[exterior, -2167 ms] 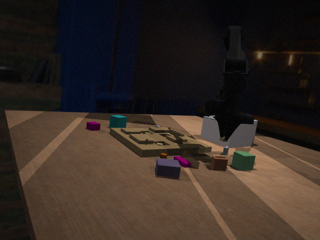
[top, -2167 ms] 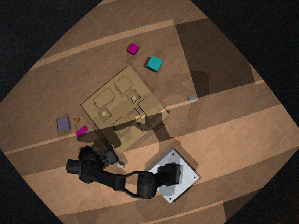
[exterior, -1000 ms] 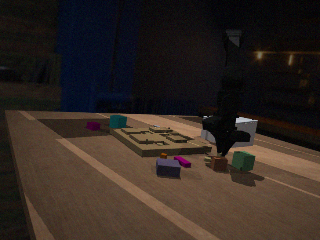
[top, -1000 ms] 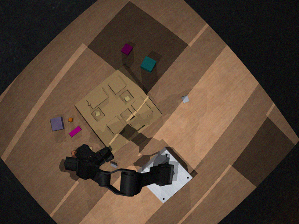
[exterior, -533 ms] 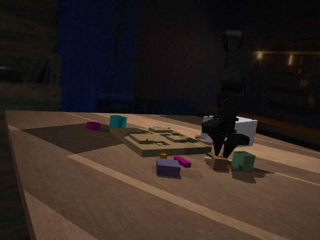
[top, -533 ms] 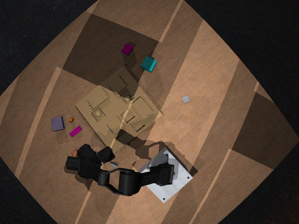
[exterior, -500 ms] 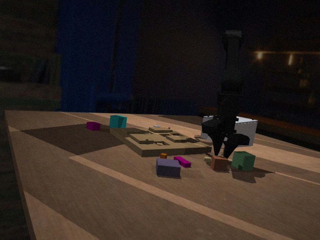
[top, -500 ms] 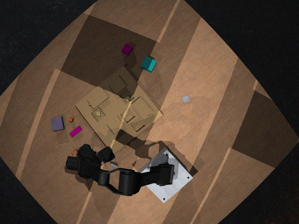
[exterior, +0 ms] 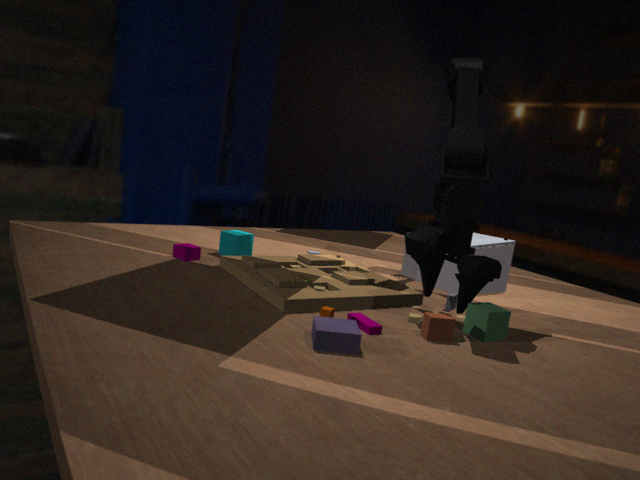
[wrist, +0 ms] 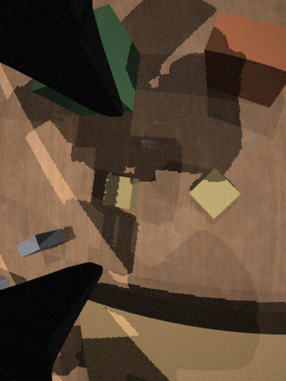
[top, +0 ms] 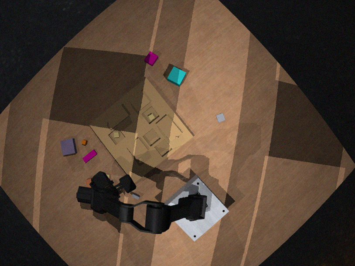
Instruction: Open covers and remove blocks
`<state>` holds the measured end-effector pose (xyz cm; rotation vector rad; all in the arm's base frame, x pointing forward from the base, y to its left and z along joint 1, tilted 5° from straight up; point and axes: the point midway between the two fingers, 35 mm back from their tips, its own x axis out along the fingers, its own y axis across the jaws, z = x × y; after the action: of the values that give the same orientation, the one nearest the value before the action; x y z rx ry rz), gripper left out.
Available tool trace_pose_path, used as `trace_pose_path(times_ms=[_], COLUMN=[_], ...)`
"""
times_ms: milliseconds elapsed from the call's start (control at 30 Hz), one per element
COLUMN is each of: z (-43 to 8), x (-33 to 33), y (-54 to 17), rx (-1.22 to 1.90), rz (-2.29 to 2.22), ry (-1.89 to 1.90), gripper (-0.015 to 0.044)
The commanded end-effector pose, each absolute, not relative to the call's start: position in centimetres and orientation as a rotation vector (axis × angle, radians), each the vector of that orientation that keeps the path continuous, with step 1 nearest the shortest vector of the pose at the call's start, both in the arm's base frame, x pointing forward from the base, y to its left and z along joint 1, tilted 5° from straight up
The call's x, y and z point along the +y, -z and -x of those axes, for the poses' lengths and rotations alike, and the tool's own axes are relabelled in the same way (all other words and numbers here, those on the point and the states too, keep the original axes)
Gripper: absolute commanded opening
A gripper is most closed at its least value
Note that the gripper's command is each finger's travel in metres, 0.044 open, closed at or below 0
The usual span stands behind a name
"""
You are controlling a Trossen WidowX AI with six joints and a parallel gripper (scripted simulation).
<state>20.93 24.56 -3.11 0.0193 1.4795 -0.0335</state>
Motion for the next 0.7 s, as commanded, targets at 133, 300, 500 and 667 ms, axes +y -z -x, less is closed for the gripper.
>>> trace_pose_path(times_ms=[133,300,500,667], z=[-20.8,-20.6,-20.4,-22.1], x=[24.8,24.7,24.6,24.2], y=[0.5,-1.0,-2.5,-2.7], rx=[1.473,1.473,1.472,1.471], rz=[-0.025,-0.024,-0.024,-0.054], ry=[0.03,0.03,0.029,0.057], gripper=[0.044,0.044,0.044,0.0309])
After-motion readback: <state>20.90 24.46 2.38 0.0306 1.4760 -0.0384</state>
